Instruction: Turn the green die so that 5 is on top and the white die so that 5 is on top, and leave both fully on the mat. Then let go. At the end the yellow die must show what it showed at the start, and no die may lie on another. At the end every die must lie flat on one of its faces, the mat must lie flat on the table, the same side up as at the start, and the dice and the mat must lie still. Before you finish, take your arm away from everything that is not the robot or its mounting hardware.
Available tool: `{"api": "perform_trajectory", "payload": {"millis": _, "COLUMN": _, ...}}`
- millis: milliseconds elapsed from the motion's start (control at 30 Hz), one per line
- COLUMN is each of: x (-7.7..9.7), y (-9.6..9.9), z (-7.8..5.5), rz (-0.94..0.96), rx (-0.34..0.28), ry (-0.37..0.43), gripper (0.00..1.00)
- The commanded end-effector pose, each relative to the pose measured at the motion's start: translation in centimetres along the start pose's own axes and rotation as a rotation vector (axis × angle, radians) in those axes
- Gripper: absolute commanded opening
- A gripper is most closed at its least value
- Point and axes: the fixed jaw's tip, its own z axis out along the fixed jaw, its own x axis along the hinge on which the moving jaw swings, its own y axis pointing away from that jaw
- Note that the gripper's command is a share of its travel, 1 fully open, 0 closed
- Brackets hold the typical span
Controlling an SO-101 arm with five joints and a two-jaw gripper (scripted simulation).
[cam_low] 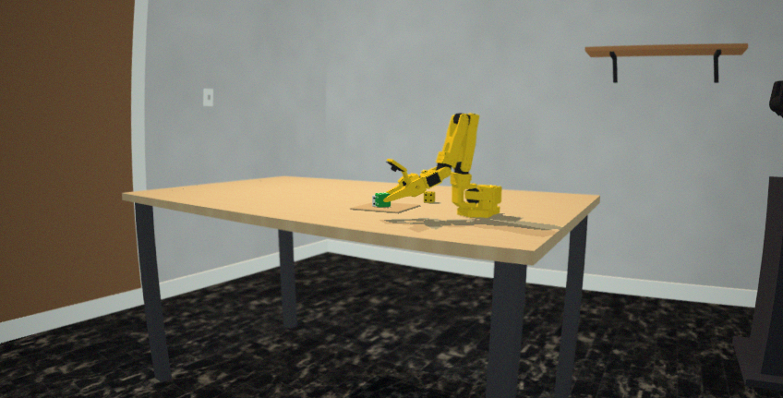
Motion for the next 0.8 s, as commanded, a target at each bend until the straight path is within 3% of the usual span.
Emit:
{"api": "perform_trajectory", "payload": {"millis": 0, "x": -0.71, "y": -0.15, "z": 0.11, "rz": -0.006, "rx": 0.006, "ry": -0.038, "gripper": 0.0}}
{"api": "perform_trajectory", "payload": {"millis": 767, "x": 0.08, "y": -0.16, "z": 0.45, "rz": -0.006, "rx": 0.006, "ry": -0.038, "gripper": 0.0}}
